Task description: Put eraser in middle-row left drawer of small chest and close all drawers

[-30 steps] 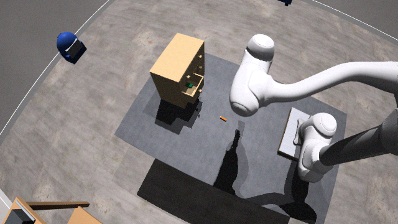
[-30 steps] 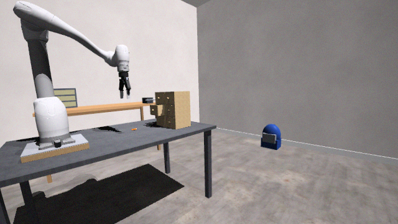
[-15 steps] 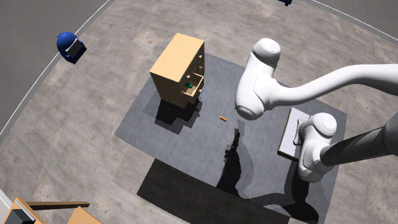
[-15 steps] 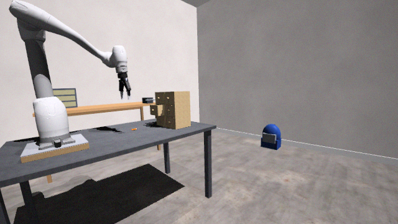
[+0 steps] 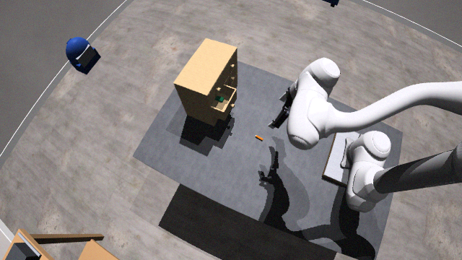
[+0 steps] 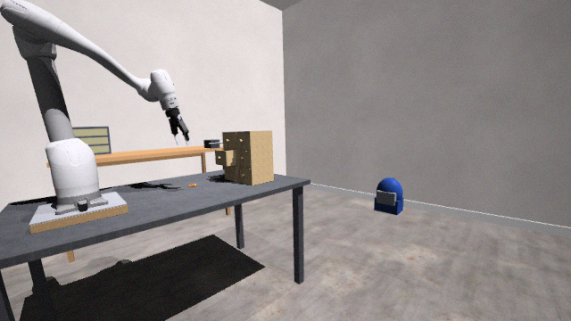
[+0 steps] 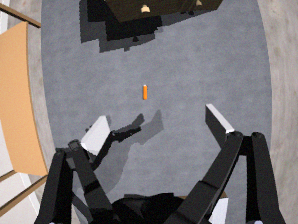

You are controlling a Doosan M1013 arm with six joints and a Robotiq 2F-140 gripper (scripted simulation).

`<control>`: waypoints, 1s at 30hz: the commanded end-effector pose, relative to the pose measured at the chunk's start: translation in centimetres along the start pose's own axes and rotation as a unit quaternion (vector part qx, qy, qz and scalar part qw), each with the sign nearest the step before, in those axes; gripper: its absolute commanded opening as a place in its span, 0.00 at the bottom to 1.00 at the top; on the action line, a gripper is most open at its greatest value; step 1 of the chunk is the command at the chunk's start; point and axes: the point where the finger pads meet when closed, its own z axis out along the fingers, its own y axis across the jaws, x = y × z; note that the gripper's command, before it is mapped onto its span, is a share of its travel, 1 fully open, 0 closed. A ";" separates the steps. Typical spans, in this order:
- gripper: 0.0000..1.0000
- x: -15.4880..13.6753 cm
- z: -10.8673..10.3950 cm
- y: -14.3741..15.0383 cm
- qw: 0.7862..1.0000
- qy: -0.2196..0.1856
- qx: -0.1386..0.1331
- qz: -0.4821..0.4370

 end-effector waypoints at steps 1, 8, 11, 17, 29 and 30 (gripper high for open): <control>1.00 0.5 0.9 0.0 0.999 0.045 0.000 0.000; 1.00 1.5 2.7 0.0 0.992 0.130 0.000 0.000; 1.00 1.7 3.2 0.0 0.988 0.156 0.000 0.000; 1.00 2.5 4.5 0.0 0.976 0.219 -0.001 0.000; 1.00 3.0 5.3 0.2 0.966 0.259 -0.003 0.001; 1.00 3.0 5.4 0.2 0.965 0.261 -0.002 0.001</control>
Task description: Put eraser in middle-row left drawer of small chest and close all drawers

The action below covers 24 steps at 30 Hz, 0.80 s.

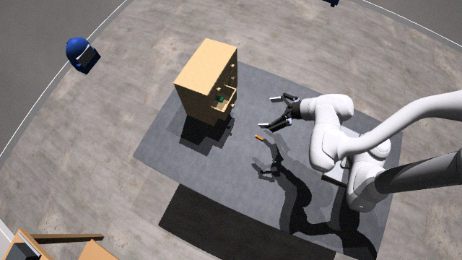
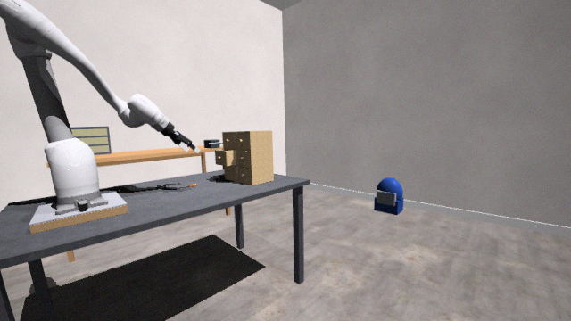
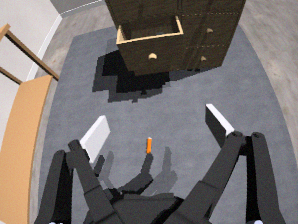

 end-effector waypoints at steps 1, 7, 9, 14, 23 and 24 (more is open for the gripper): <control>1.00 -0.1 0.2 -0.1 1.000 0.009 -0.008 0.000; 1.00 -0.1 0.3 0.1 1.000 0.014 -0.013 0.000; 1.00 -0.1 0.4 0.2 1.000 0.015 -0.014 0.000; 1.00 -0.1 0.5 0.4 1.000 0.020 -0.016 0.000; 1.00 0.0 0.6 0.3 1.000 0.027 -0.015 0.000; 1.00 0.0 0.6 0.3 1.000 0.028 -0.015 0.000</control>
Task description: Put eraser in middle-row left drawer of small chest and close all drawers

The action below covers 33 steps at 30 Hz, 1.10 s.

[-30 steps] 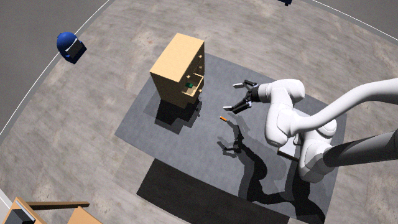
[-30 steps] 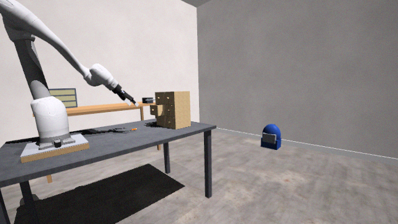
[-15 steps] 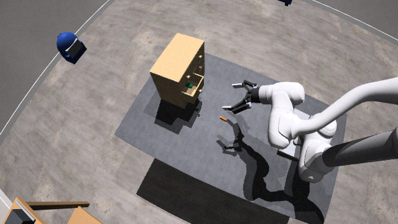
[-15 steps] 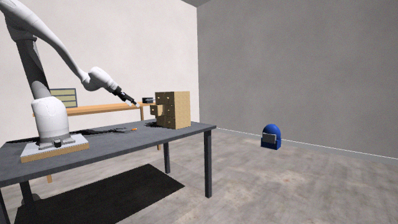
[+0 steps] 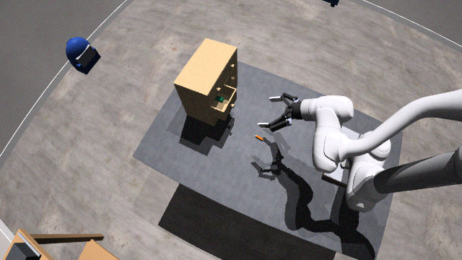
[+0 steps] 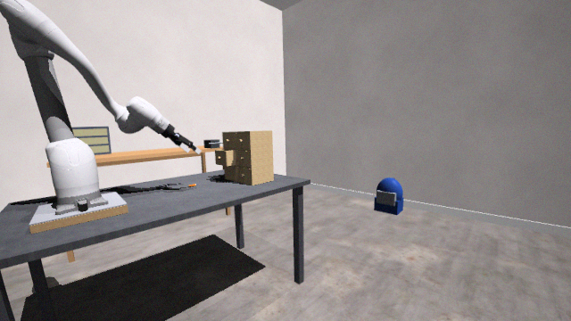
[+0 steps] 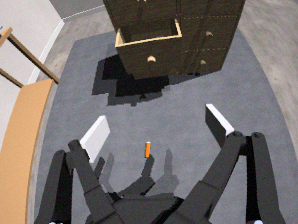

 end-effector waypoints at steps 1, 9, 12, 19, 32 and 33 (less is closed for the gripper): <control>1.00 0.0 0.1 -0.2 1.000 0.009 -0.016 0.000; 1.00 0.0 0.2 -0.4 1.000 0.014 -0.011 0.000; 1.00 -0.1 0.3 -0.5 1.000 0.016 -0.010 0.000; 1.00 -0.1 0.7 -0.3 0.999 0.032 -0.013 0.000; 1.00 -0.1 2.0 -0.5 0.996 0.092 -0.009 -0.001; 1.00 -0.2 2.2 -0.5 0.995 0.098 -0.009 -0.001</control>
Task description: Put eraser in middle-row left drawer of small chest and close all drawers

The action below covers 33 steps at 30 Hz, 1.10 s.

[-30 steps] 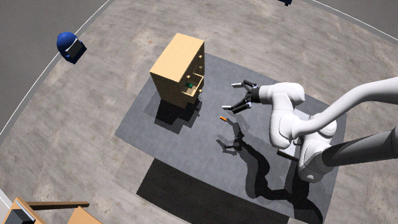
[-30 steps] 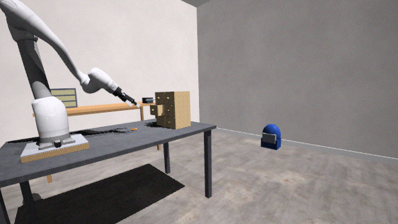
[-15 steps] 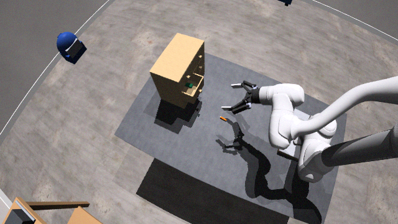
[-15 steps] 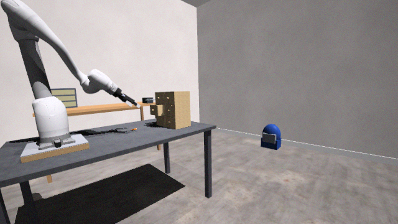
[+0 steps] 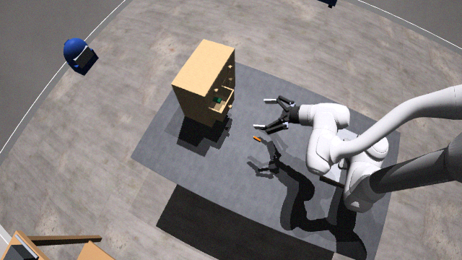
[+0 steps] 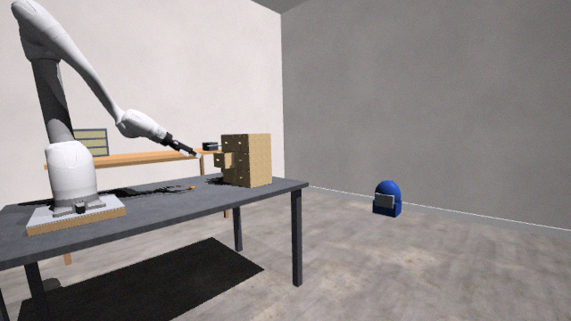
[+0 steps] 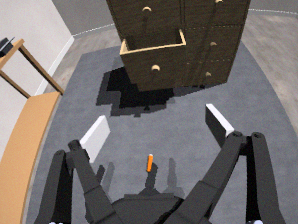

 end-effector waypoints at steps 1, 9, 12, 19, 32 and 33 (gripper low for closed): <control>1.00 -0.2 0.8 -0.2 0.999 0.037 -0.021 -0.002; 1.00 -0.3 1.6 -0.2 0.997 0.074 -0.021 -0.003; 1.00 -0.3 1.8 -0.1 0.996 0.082 -0.021 -0.003; 1.00 -0.4 2.3 -0.1 0.994 0.103 -0.020 -0.003; 1.00 -0.5 2.6 -0.1 0.993 0.117 -0.020 -0.004; 1.00 -0.5 2.6 -0.1 0.993 0.117 -0.020 -0.004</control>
